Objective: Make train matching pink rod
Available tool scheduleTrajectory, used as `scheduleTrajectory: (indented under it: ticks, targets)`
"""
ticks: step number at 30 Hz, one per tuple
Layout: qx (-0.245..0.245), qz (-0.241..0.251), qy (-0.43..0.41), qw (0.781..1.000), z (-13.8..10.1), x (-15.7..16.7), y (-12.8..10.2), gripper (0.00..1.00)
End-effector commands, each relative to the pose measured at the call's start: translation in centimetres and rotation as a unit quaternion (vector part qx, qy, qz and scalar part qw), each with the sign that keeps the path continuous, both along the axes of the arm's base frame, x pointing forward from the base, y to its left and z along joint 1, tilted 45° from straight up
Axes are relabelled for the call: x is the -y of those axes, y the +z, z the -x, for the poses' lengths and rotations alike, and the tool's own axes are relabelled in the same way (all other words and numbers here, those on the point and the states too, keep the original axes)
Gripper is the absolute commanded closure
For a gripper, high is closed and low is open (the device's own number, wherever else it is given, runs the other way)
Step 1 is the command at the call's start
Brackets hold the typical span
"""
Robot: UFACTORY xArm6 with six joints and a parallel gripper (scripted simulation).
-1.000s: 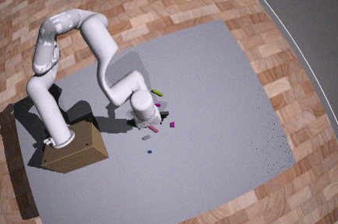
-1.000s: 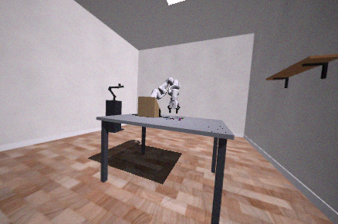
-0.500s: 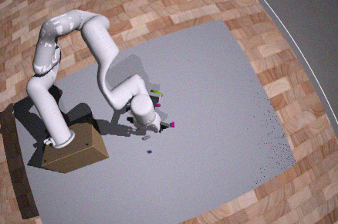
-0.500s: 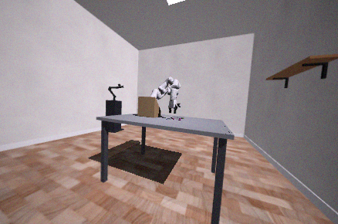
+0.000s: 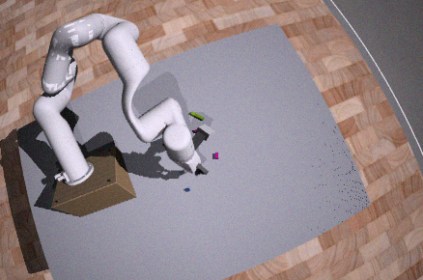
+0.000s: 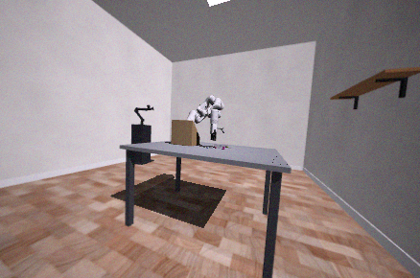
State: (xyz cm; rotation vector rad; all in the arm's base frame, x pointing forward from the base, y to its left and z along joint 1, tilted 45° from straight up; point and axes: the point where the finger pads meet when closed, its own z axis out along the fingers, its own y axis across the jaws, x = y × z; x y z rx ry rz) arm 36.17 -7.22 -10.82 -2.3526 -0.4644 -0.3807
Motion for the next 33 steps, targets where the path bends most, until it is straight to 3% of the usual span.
scheduleTrajectory:
  ticks: [1,12,14,15,29,31,33]
  targets:
    - [-0.060,-0.011,-0.056,0.997,0.2,0.5,-0.3,0.00]
    - [-0.171,-0.033,-0.171,0.970,0.9,1.3,-1.1,0.00]
    - [-0.171,-0.033,-0.171,0.970,0.9,1.3,-1.1,0.00]
    - [-0.200,-0.039,-0.201,0.958,1.1,1.5,-1.3,0.00]
    - [-0.326,-0.065,-0.332,0.883,2.0,2.4,-2.3,0.00]
    - [-0.326,-0.065,-0.332,0.883,2.0,2.4,-2.3,0.00]
    - [-0.358,-0.072,-0.366,0.856,2.2,2.6,-2.5,0.00]
